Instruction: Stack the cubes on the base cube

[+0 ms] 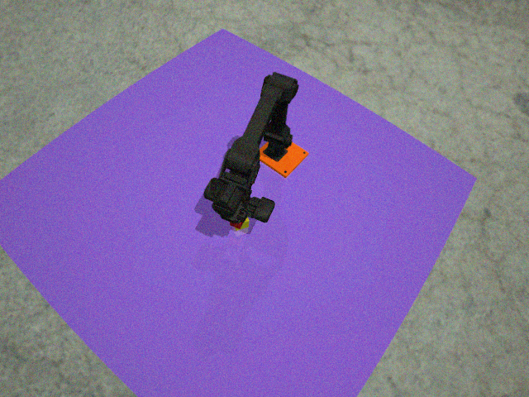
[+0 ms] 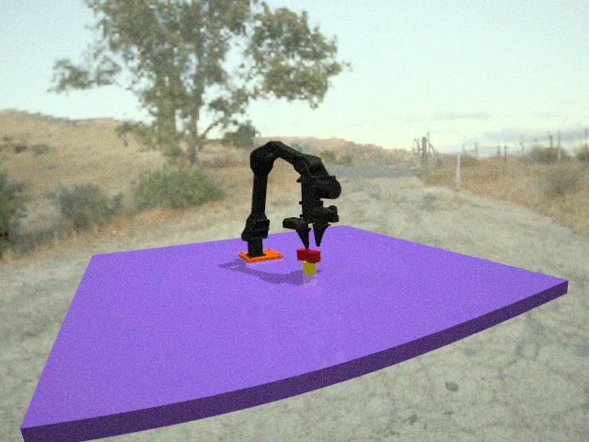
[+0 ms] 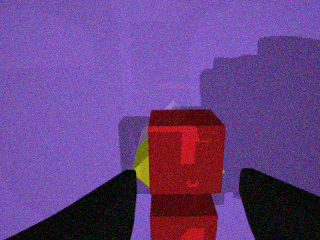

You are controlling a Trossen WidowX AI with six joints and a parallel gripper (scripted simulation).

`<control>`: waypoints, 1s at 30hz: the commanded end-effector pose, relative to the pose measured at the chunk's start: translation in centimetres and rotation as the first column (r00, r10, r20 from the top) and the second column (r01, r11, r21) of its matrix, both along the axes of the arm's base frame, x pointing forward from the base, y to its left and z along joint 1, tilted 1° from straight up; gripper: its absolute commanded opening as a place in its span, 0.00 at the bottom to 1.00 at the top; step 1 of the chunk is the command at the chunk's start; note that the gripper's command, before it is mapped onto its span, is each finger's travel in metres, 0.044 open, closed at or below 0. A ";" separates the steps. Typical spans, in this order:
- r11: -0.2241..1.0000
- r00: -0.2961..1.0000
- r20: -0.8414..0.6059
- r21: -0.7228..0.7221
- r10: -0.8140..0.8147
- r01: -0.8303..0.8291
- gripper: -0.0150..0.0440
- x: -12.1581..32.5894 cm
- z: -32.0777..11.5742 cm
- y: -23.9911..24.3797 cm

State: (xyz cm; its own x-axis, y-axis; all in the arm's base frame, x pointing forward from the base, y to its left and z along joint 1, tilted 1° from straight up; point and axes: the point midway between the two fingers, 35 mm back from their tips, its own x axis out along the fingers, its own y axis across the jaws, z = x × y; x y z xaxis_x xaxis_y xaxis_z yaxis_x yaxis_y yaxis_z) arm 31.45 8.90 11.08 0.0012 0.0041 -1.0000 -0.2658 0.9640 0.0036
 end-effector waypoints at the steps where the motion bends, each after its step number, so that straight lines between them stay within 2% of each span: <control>1: 1.000 1.000 0.011 0.003 0.000 0.000 0.60 0.2 0.8 0.0; 30: 1.000 1.000 0.011 0.003 0.000 0.000 0.60 0.1 4.0 0.0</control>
State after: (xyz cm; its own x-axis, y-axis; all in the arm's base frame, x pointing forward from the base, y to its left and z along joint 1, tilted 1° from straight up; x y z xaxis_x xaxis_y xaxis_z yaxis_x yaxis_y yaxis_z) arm 31.45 8.88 14.40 0.0032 0.0046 -1.0000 -0.2651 0.9642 0.0036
